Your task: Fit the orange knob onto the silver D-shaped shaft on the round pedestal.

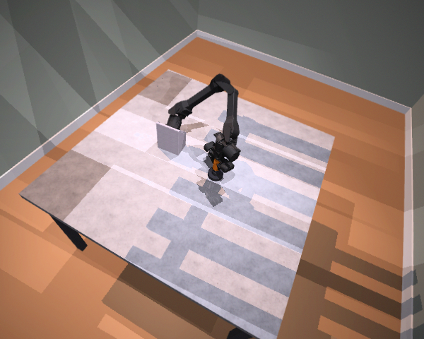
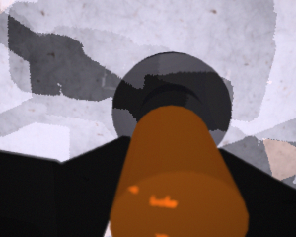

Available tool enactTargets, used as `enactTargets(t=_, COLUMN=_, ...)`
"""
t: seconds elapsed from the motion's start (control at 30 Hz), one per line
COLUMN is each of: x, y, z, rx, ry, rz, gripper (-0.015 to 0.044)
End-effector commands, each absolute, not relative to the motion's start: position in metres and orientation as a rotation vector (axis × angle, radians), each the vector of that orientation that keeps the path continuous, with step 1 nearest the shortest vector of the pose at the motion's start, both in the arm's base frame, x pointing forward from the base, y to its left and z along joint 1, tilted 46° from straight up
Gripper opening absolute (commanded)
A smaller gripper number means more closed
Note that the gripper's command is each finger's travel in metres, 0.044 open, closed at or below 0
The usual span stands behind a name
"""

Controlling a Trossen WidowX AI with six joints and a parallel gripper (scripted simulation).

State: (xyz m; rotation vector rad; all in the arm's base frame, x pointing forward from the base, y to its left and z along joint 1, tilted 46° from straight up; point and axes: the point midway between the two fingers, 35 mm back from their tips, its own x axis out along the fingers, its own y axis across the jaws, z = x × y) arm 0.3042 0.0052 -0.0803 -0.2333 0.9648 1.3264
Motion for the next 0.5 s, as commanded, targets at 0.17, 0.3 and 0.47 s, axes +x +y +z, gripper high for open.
enactTargets(t=0.17, x=0.3045, y=0.0043, z=-0.0815, rx=-0.277, ry=0.932, rz=1.349, gripper=0.0)
enactTargets(t=0.3, x=0.3061, y=0.0053, z=-0.082, rx=-0.277, ry=0.931, rz=1.349, gripper=0.0)
enactTargets(t=0.47, x=0.3079, y=0.0041, z=-0.0808, rx=-0.277, ry=0.931, rz=1.349, gripper=0.0)
